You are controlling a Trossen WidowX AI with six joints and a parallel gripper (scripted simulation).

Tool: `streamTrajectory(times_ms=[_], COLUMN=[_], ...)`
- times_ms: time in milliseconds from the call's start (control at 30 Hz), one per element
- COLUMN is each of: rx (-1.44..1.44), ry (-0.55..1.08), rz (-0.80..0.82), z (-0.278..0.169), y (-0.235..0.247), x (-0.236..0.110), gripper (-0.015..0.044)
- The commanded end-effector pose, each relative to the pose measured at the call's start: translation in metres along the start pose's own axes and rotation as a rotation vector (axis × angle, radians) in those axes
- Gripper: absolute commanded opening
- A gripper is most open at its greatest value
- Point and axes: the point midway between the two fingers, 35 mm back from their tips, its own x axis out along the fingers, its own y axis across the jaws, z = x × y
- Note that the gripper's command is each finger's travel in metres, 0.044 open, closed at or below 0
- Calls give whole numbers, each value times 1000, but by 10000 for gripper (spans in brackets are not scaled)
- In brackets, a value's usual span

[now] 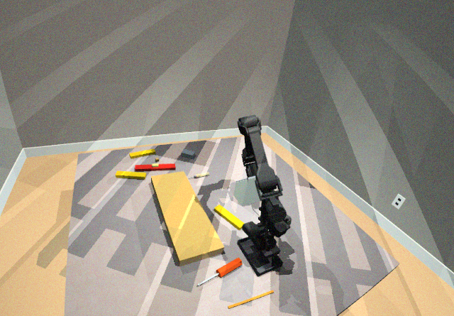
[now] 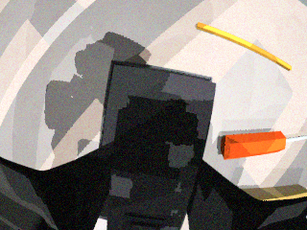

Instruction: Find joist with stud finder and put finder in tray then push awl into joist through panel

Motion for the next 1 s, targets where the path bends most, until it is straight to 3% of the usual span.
streamTrajectory(times_ms=[0, 967], rx=[-5, -6], ry=[2, 5], rz=[-2, -3], z=[-3, -21], y=[0, 0], x=[9, 64], gripper=[0, 0])
